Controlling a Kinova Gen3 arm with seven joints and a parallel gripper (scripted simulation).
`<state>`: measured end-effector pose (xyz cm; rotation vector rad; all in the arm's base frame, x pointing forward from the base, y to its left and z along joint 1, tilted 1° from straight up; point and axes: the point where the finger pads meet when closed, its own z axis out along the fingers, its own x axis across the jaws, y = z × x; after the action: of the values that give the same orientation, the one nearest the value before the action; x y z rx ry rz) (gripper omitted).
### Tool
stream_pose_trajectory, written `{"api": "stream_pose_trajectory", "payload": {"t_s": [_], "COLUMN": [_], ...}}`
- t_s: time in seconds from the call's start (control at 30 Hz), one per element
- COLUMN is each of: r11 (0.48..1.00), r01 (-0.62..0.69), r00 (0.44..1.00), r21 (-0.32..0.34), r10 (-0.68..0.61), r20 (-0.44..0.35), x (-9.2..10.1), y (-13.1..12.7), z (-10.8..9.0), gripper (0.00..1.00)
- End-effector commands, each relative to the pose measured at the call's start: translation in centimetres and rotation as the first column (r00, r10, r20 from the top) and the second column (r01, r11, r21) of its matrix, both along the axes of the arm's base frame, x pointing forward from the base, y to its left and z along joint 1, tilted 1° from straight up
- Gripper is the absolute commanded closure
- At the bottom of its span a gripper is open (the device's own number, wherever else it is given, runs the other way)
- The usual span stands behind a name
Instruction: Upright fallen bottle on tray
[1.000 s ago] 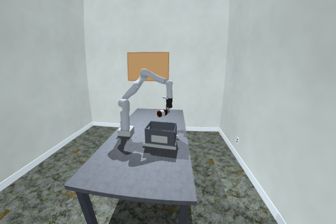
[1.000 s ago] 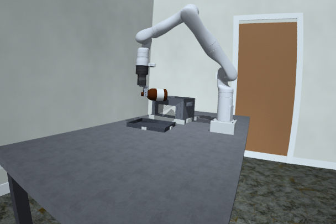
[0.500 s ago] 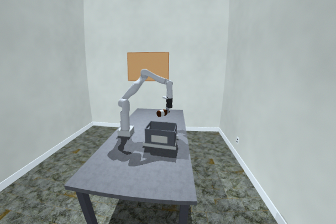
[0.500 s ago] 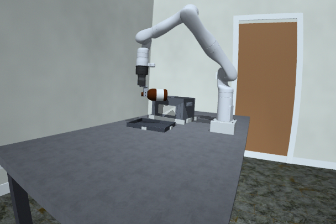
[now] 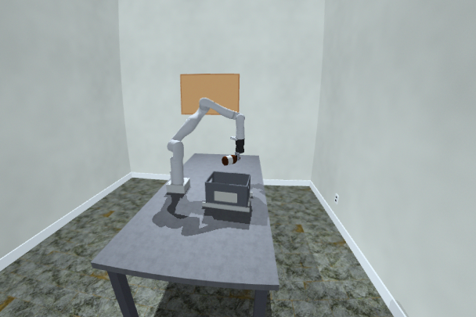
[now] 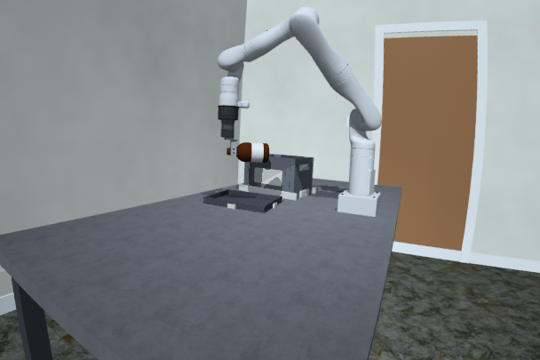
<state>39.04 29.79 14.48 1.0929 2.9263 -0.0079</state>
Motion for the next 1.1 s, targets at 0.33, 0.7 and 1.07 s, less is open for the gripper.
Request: {"api": "stream_pose_trajectory", "payload": {"t_s": [0.33, 0.7, 1.07], "r11": [1.000, 1.000, 0.993], "r01": [0.000, 0.002, 0.115], "r00": [1.000, 1.000, 0.993], "r21": [0.001, 0.002, 0.003], "r10": [0.000, -0.002, -0.115], "r20": [0.001, 0.001, 0.002], "x": [0.04, 0.04, 0.02], "y": [0.02, 0.02, 0.00], "z": [0.10, 0.10, 0.09], "gripper": [1.00, 1.00, 1.00]}}
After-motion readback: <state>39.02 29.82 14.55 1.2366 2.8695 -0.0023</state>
